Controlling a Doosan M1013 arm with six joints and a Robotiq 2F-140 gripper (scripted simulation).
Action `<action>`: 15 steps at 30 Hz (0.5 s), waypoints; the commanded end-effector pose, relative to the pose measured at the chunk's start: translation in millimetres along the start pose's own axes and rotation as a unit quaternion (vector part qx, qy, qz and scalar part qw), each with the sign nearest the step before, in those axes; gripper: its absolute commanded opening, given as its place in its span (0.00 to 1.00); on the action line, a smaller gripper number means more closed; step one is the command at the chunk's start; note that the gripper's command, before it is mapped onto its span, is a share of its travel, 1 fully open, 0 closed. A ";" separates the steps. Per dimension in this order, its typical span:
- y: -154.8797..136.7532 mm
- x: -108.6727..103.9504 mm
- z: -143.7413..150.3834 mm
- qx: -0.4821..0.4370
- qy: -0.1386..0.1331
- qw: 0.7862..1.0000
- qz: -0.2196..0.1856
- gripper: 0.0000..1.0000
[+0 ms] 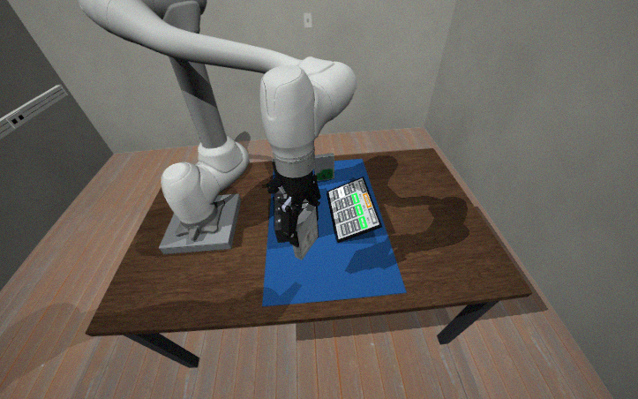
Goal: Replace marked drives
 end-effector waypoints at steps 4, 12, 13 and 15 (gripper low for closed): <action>-0.2 -1.1 0.1 0.000 0.000 1.000 -0.001 0.10; 0.0 -1.1 0.6 -0.001 0.000 1.000 -0.001 0.10; 0.2 -1.1 0.9 -0.002 0.000 1.000 -0.001 0.10; 0.5 -1.1 1.6 -0.004 0.000 1.000 -0.001 0.10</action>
Point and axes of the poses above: the point where the finger pads meet when closed, its own x axis out along the fingers, its own z axis across the jaws, y = z × x, the point moved 8 cm from there along -x, back along the fingers, and after that the axes turned 8 degrees about x, right-handed, at the moved point
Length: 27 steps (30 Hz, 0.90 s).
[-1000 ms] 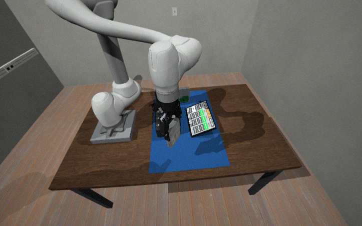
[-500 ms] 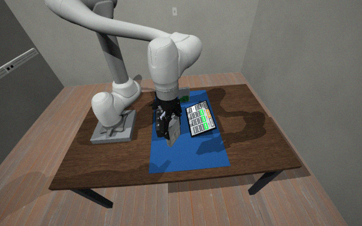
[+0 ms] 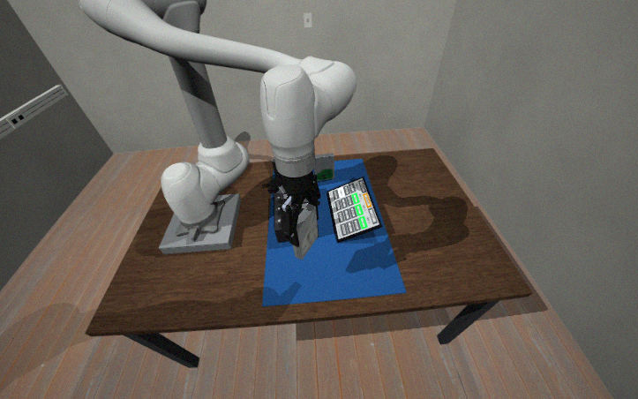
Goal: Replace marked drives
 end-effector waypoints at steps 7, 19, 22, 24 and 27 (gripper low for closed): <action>2.7 -0.6 6.1 -0.016 0.000 1.000 0.000 0.10; 11.0 -1.1 23.1 -0.062 0.000 0.998 0.000 0.10; 14.9 -1.3 30.5 -0.083 0.000 0.997 0.000 0.10; 17.8 -1.4 36.0 -0.098 0.000 0.995 0.000 0.10; 22.9 -1.6 45.1 -0.124 0.000 0.992 0.000 0.10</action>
Point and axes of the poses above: the point where the finger pads meet when closed, its own x axis out along the fingers, its own z axis across the jaws, y = z × x, the point moved 8 cm from there along -x, back along the fingers, and after that the axes turned 8 degrees about x, right-handed, at the moved point
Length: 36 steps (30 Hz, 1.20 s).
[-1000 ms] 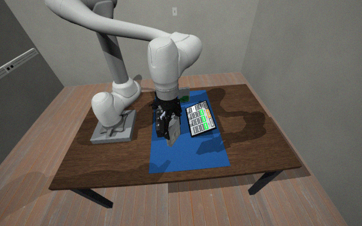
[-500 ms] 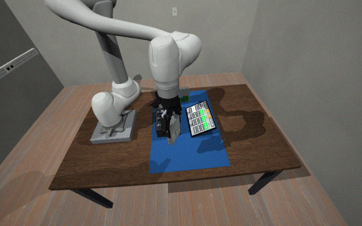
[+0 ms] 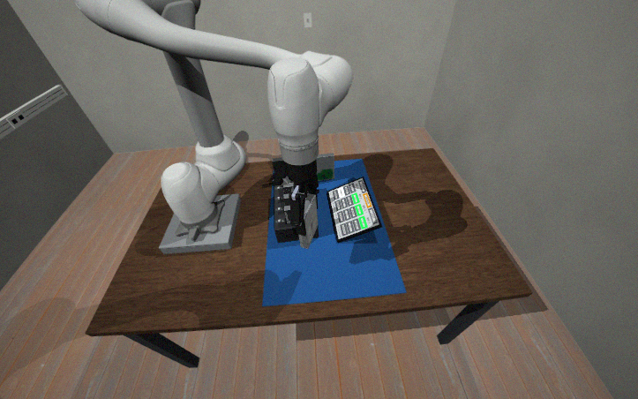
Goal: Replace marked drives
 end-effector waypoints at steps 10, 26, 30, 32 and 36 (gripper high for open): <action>14.1 -1.4 40.5 -0.107 0.000 0.994 -0.001 0.10; 46.1 -2.3 106.1 -0.290 0.000 0.957 -0.001 0.10; 58.0 -2.4 125.6 -0.346 0.000 0.938 -0.001 0.10; 64.4 -2.5 135.2 -0.375 0.000 0.927 -0.001 0.10; 77.9 -2.5 154.1 -0.431 0.000 0.902 -0.001 0.10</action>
Point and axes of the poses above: the point where the finger pads meet when closed, its own x axis out along the fingers, its own z axis across the jaws, y = z × x, the point moved 8 cm from there along -x, back along the fingers, and after that the axes turned 8 degrees about x, right-handed, at the moved point
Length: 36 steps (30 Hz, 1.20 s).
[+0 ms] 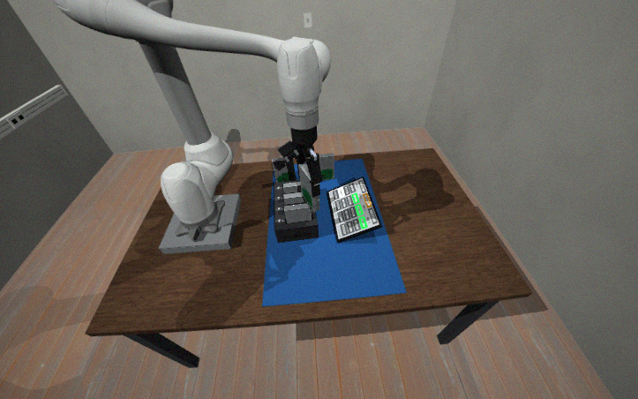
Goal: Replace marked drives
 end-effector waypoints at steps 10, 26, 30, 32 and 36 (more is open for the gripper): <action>-8.4 -0.7 63.2 -0.171 0.000 0.985 -0.001 0.10; -6.9 -0.1 133.3 -0.359 0.000 0.933 -0.001 0.10; -5.0 0.1 150.0 -0.403 0.000 0.915 -0.001 0.10; -3.9 0.3 157.6 -0.423 0.000 0.906 -0.002 0.10; -2.7 0.4 164.7 -0.442 0.000 0.897 -0.002 0.10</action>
Point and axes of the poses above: the point where the finger pads meet when closed, its own x axis out along the fingers, its own z axis across the jaws, y = z × x, the point moved 8 cm from there along -x, back along the fingers, and after that the axes turned 8 degrees about x, right-handed, at the moved point
